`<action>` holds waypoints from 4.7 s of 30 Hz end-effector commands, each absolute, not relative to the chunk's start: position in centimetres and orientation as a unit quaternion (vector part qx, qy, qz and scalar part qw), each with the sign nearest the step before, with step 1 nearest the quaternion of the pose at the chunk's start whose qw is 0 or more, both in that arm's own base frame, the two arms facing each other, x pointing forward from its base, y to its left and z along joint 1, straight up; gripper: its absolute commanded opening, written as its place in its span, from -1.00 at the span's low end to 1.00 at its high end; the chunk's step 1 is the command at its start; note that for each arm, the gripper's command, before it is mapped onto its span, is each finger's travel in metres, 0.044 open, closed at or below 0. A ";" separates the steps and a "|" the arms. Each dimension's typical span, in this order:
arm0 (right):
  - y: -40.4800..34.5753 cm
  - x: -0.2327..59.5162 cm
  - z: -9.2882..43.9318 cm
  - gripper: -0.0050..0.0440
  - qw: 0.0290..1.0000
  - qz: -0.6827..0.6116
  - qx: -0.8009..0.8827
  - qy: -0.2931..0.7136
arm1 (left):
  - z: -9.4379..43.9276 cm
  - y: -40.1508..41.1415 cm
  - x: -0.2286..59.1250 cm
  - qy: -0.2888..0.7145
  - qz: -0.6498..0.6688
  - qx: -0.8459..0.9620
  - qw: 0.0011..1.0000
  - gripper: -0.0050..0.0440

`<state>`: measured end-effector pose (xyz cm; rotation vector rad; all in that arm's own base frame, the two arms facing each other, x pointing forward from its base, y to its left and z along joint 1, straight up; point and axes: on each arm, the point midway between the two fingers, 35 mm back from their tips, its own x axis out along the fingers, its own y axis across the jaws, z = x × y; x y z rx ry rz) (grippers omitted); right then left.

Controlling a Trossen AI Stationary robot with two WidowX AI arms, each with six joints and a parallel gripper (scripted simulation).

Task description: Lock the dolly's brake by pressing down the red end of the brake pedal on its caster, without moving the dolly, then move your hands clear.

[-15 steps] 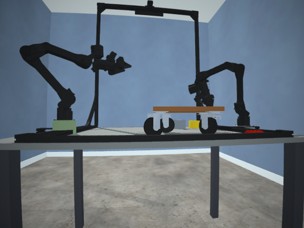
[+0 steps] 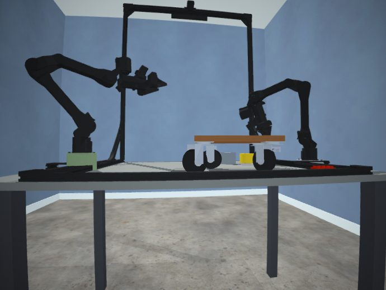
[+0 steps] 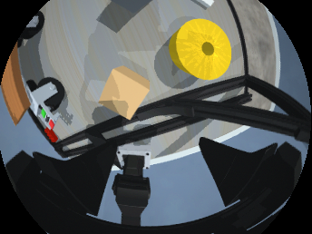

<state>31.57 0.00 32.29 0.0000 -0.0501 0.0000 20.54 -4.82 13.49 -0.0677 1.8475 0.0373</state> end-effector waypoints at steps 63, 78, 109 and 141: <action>-4.0 15.8 38.1 1.00 1.000 0.000 0.000 0.000 | 14.4 16.3 17.7 0.671 0.223 -0.223 0.671 -0.80; -4.0 15.8 38.1 1.00 1.000 0.000 0.000 0.000 | 12.9 16.3 17.7 0.671 0.223 -0.223 0.671 -0.80; -4.0 15.8 38.1 1.00 1.000 0.000 0.000 0.000 | 10.5 16.3 17.7 0.671 0.223 -0.223 0.671 -0.80; -4.0 15.8 38.1 1.00 1.000 0.000 0.000 0.000 | 9.1 16.3 17.7 0.671 0.223 -0.223 0.671 -0.80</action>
